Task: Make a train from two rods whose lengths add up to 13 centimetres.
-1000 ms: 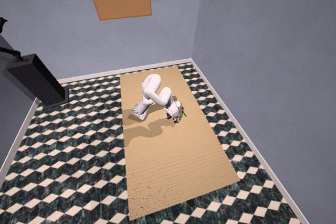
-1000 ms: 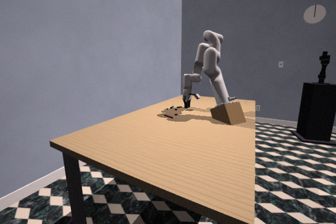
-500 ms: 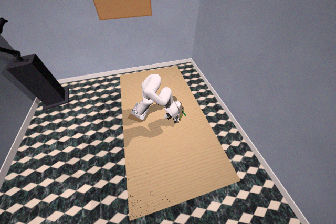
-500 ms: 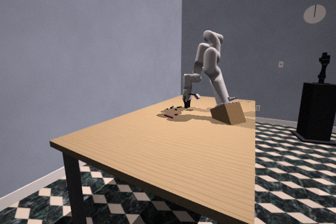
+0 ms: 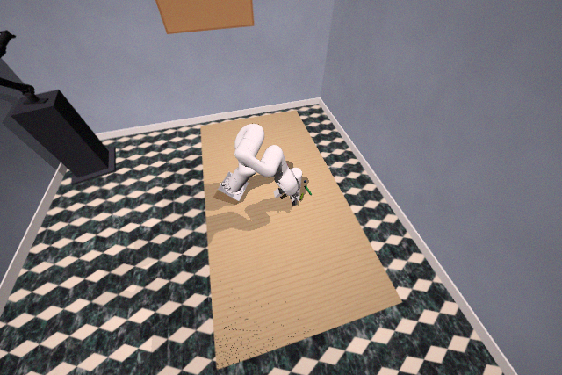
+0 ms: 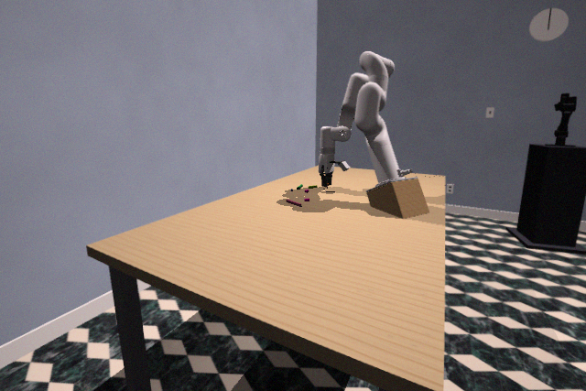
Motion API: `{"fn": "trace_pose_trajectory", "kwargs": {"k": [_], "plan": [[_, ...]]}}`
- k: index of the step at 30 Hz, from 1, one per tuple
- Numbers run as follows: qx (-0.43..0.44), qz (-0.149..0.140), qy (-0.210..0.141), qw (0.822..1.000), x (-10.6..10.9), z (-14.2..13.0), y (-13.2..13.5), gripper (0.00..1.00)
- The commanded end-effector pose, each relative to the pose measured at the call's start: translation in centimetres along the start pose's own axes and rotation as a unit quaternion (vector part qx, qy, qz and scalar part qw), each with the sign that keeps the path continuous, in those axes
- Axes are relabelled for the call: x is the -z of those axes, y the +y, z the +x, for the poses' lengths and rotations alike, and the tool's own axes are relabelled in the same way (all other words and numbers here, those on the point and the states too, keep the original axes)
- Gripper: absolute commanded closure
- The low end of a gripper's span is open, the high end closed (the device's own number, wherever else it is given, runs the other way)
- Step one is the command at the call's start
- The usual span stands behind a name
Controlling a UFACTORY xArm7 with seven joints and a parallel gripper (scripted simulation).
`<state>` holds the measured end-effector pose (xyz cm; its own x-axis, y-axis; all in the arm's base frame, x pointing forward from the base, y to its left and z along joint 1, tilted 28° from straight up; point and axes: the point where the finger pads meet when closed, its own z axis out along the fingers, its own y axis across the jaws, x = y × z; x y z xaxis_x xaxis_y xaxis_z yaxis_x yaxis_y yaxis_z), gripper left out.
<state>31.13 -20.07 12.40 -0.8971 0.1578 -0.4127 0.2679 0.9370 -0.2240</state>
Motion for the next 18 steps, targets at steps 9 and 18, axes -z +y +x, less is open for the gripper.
{"fn": "trace_pose_trajectory", "kwargs": {"k": [9, 18], "plan": [[0.0, -0.001, 0.001, 1.0, 7.0, -0.1, 0.0, 0.62], [0.0, -0.001, 0.001, 1.0, 8.8, -0.1, 0.0, 0.62]]}}
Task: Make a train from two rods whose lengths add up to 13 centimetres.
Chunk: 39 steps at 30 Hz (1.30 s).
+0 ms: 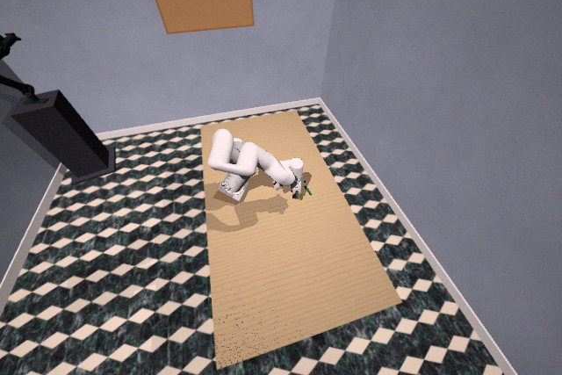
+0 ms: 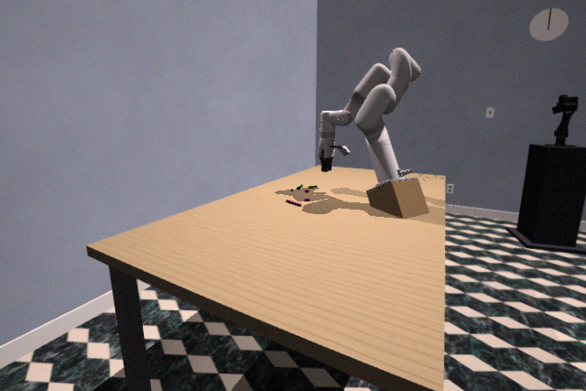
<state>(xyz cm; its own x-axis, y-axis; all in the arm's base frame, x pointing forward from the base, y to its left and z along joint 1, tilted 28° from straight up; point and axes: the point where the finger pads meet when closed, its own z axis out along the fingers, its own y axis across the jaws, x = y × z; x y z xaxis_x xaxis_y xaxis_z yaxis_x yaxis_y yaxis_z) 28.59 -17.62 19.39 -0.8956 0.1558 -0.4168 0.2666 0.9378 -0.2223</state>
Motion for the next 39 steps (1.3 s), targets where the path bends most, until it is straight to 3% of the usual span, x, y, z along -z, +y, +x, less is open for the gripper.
{"fn": "trace_pose_trajectory", "kwargs": {"k": [1, 14, 20, 29, 31, 35, 39], "plan": [[0.0, 0.0, 0.003, 1.0, 1.0, 0.1, -0.1, 0.62], [-0.02, 0.003, 0.003, 1.0, 1.1, -0.3, 0.7, 0.62], [-0.12, 0.012, 0.0, 0.993, 1.3, -2.2, 5.6, 0.62], [-0.228, 0.008, -0.001, 0.974, 1.2, -2.8, 12.7, 0.62], [-0.228, 0.008, -0.001, 0.974, 1.2, -2.8, 12.7, 0.62], [-0.278, 0.002, 0.002, 0.961, 1.1, -2.4, 16.5, 0.62], [-0.289, 0.001, 0.003, 0.957, 1.1, -2.2, 17.4, 0.62]]}}
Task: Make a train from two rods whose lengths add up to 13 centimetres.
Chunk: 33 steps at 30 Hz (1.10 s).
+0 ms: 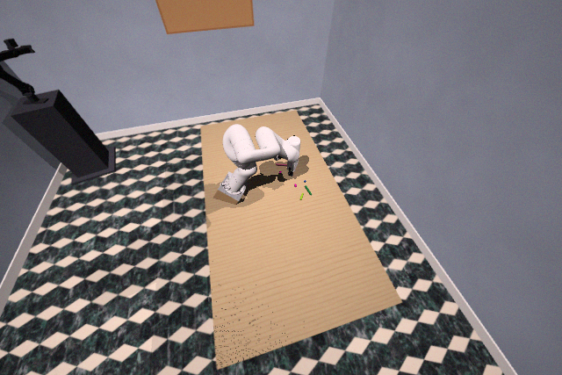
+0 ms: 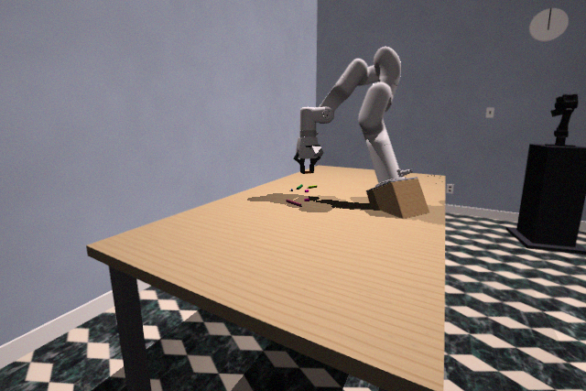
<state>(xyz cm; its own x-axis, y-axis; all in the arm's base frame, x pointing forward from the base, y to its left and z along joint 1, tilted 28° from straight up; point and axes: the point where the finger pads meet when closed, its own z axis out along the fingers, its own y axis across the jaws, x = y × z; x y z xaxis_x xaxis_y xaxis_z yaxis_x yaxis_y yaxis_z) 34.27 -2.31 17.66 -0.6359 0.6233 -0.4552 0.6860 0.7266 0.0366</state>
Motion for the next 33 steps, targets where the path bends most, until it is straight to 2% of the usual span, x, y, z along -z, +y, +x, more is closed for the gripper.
{"fn": "trace_pose_trajectory", "kwargs": {"k": [1, 18, 24, 26, 33], "plan": [[-0.022, 0.008, -0.007, 1.0, -0.1, 0.4, 1.1, 0.62], [-0.022, 0.008, -0.007, 1.0, -0.5, 0.4, 1.1, 0.62], [-0.022, 0.008, -0.007, 1.0, -2.4, 0.3, 1.1, 0.62], [-0.022, 0.008, -0.007, 1.0, -2.4, 0.3, 1.1, 0.62], [-0.022, 0.008, -0.007, 1.0, -5.9, 0.3, 1.1, 0.62]]}}
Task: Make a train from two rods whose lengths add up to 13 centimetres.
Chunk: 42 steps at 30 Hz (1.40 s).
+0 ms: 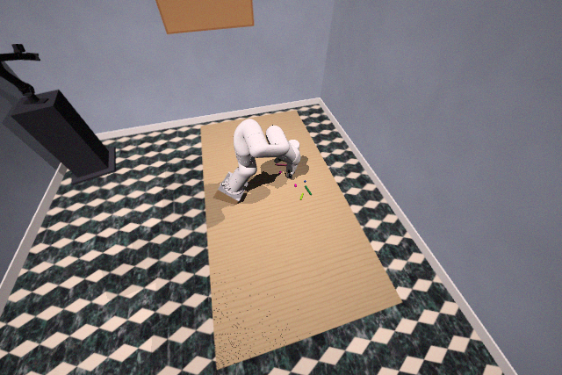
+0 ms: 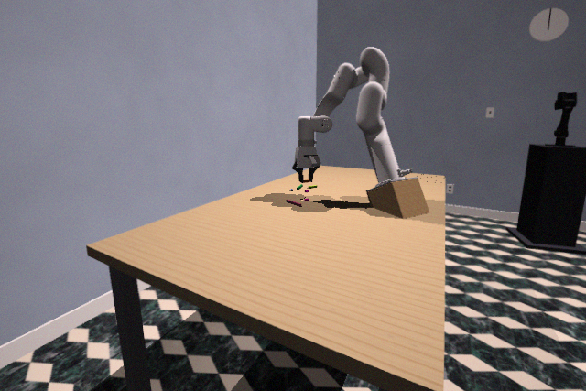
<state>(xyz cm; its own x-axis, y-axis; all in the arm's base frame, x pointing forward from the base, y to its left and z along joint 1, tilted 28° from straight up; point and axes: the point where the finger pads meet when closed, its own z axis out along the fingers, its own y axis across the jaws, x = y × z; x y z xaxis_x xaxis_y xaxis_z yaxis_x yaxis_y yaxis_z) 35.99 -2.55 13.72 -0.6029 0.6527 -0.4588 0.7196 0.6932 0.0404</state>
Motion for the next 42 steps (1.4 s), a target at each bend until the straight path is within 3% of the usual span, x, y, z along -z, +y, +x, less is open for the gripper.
{"fn": "trace_pose_trajectory", "kwargs": {"k": [1, 8, 14, 42], "plan": [[0.0, -0.001, -0.004, 1.0, -2.2, -0.3, 0.2, 0.62], [0.0, -0.001, -0.004, 1.0, -4.2, -0.3, 0.3, 0.62], [0.0, -0.001, -0.004, 1.0, -4.7, -0.3, 0.3, 0.62], [0.0, -0.001, -0.004, 1.0, -4.8, -0.3, 0.3, 0.62]]}}
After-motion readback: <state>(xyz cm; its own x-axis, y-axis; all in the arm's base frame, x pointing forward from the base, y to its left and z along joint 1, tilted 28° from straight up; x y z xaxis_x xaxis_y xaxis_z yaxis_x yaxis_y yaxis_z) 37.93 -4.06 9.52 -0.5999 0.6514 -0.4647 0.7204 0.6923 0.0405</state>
